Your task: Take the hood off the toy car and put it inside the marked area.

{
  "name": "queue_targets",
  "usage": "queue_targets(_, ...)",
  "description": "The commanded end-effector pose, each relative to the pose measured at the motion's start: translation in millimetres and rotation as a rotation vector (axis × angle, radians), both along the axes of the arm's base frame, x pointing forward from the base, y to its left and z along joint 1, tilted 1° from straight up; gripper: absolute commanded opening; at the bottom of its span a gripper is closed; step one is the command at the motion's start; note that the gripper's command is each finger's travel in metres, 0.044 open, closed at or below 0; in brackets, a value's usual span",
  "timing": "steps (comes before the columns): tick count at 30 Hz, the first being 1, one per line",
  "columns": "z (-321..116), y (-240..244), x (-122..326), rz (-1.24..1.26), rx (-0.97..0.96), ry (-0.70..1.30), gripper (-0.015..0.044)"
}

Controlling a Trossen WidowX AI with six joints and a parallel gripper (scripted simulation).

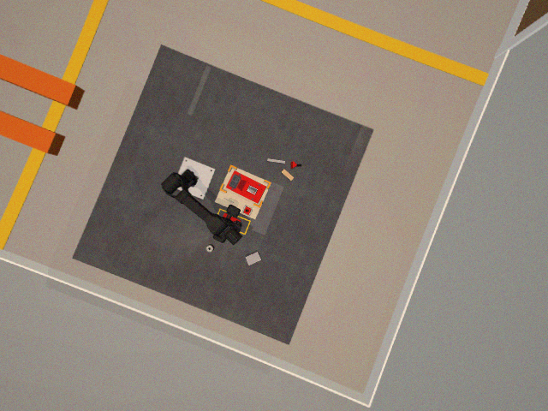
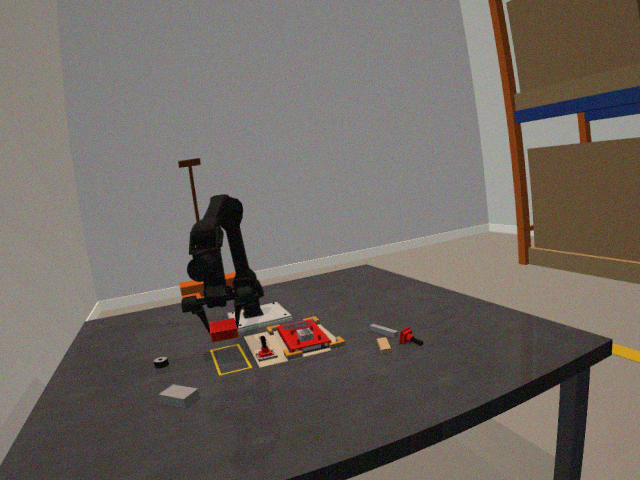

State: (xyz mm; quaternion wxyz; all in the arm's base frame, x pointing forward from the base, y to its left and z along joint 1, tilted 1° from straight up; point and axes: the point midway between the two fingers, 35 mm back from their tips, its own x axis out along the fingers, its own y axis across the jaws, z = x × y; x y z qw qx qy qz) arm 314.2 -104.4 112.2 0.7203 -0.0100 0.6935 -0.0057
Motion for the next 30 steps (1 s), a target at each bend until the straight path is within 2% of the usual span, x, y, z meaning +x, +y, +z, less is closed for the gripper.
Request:
queue_targets(1,-3,0,0,0.004,0.000,0.000,0.0000)
queue_targets(30,-20,0,1,0.004,0.000,0.000,0.0000)
